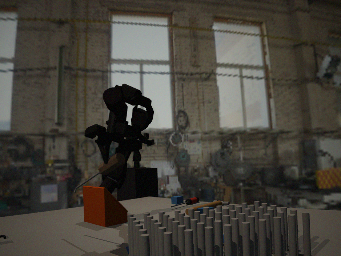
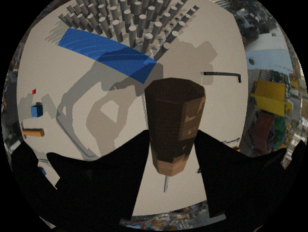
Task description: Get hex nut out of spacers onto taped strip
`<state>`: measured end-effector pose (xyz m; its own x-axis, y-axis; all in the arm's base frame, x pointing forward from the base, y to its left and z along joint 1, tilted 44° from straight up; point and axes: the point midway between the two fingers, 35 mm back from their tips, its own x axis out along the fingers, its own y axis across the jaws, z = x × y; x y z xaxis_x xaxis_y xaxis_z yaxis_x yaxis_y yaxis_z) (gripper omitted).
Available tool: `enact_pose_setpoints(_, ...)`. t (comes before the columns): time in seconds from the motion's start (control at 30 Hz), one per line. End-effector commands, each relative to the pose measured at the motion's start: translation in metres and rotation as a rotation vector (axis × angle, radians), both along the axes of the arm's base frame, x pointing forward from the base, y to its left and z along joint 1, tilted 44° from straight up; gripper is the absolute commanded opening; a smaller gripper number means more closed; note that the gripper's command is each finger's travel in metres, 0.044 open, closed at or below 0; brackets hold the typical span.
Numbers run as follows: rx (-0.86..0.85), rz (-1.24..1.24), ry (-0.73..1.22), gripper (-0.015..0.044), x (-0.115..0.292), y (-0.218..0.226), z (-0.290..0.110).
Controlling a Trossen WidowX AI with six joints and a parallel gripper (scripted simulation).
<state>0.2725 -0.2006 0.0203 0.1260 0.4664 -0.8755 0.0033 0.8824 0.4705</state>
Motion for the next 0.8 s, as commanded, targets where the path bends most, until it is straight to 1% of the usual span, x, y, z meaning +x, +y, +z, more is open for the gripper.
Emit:
enact_pose_setpoints(0.0,-0.025,0.114,-0.051,0.0000,0.003,0.008,0.007)
enact_pose_setpoints(0.77,-0.144,0.828,-0.383,0.0000,0.019,0.065,0.047)
